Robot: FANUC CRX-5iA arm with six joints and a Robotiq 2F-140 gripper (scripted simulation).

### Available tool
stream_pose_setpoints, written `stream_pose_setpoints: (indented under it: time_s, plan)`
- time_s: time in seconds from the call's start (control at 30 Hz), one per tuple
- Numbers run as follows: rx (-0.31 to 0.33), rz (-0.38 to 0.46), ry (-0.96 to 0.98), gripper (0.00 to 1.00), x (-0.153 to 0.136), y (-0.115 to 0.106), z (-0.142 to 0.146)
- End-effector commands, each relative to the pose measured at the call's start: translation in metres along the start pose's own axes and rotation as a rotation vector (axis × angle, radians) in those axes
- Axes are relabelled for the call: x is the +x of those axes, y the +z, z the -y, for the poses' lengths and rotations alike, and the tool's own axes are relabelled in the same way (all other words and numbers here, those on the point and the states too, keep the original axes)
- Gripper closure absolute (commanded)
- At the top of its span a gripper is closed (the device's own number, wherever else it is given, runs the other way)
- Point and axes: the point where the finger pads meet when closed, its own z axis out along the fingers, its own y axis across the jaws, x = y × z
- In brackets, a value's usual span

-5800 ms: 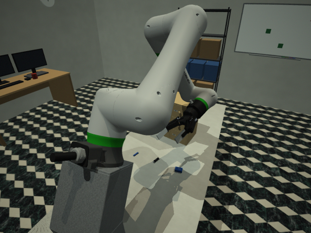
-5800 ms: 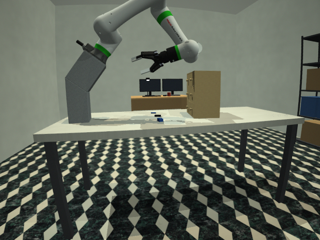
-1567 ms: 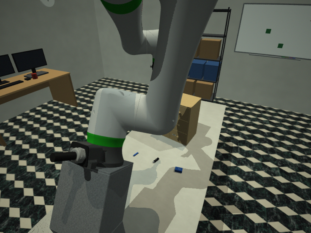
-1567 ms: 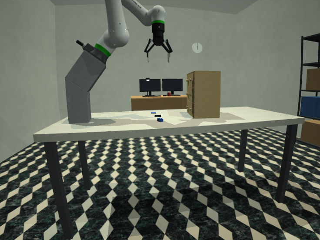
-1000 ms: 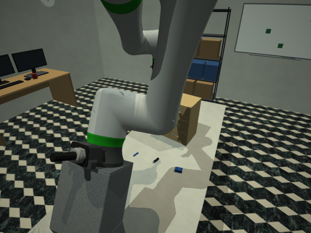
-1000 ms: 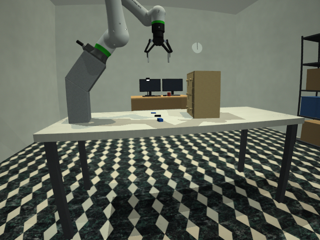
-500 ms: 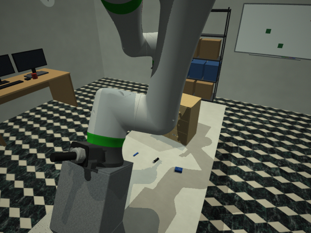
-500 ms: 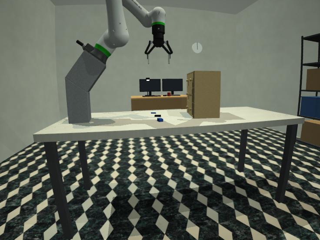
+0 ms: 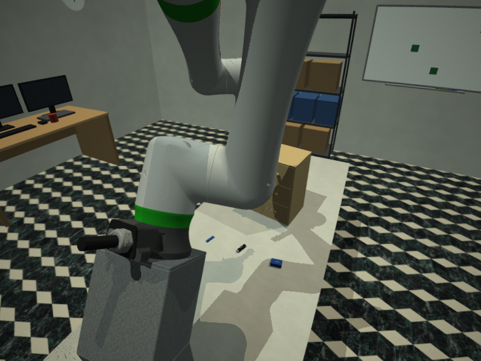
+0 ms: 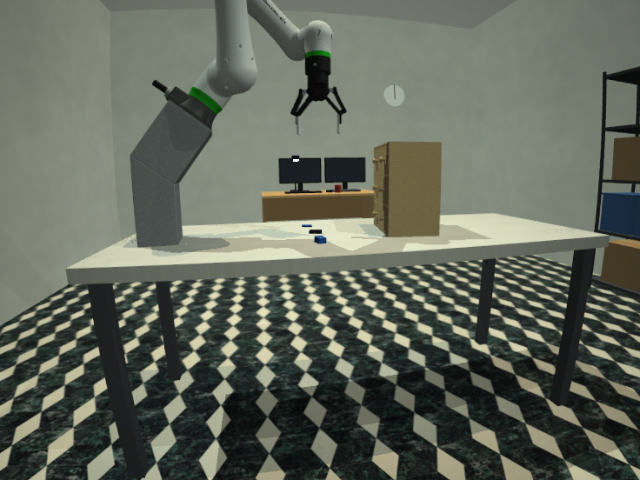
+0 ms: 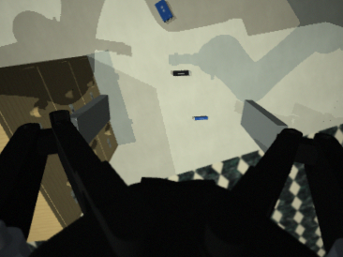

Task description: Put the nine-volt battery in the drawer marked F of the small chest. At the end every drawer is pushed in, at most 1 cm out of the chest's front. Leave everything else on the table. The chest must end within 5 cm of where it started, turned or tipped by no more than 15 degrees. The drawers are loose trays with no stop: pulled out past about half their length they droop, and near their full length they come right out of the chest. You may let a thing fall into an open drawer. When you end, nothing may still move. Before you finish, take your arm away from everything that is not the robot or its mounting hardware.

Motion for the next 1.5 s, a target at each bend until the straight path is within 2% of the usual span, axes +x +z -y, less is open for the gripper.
stream_pose_setpoints:
  time_s: [0.0,0.9,1.47]
  plan:
    - [0.009,-0.008,0.126,0.0,-0.003,0.011,0.001]
    - [0.011,-0.004,0.879,0.0,-0.022,0.076,0.005]
    - [0.012,-0.002,1.201,0.0,-0.03,0.103,0.007]
